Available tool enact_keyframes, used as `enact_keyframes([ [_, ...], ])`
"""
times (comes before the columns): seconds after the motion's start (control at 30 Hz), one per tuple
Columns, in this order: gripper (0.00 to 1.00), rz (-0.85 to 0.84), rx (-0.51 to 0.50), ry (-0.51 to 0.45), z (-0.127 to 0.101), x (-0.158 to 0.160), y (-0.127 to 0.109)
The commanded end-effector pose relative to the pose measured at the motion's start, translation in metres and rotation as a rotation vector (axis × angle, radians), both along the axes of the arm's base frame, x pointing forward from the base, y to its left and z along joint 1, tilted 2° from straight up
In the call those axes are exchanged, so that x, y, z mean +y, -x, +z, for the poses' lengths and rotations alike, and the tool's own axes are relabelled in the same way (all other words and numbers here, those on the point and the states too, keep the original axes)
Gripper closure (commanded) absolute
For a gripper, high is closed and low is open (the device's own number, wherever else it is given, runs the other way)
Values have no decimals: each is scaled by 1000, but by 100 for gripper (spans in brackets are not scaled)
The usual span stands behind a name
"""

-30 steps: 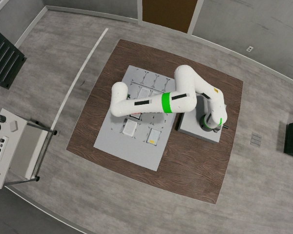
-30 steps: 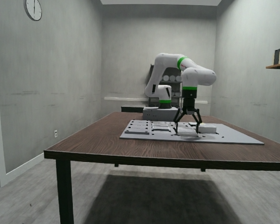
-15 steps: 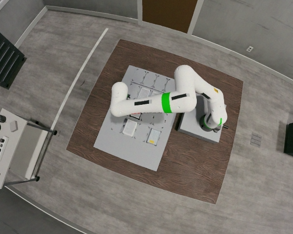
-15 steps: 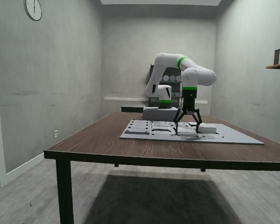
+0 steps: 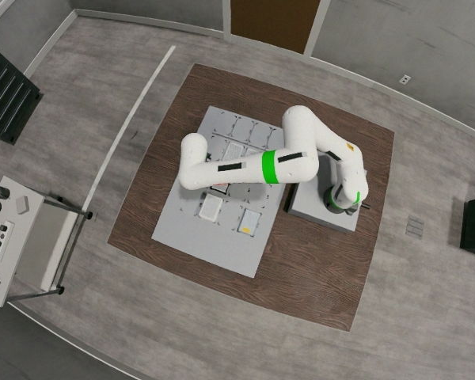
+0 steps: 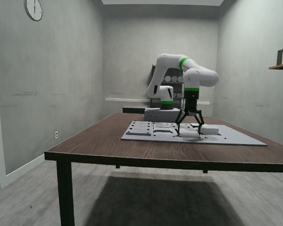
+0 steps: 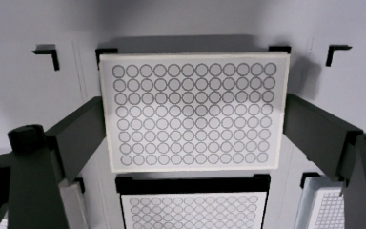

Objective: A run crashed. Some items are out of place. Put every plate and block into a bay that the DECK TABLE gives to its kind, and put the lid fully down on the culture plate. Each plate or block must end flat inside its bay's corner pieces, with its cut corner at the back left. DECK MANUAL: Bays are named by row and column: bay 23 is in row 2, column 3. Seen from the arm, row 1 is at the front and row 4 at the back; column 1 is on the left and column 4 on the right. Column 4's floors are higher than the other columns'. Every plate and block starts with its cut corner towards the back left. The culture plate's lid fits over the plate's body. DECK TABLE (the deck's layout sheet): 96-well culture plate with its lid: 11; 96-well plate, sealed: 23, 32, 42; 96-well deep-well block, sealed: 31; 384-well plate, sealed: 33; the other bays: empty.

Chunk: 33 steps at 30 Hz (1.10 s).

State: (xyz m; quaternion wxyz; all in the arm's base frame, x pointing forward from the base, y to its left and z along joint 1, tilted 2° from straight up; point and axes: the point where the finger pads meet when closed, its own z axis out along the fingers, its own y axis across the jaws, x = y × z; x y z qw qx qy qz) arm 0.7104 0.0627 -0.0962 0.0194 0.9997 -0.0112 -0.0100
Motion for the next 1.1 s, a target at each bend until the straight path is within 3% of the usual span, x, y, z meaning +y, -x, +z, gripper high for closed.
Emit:
enact_keyframes([
  [0.0, 11, 0, -2, 0, 1, 0, -1],
  [1.07, 11, 0, -2, 0, -1, 0, -1],
])
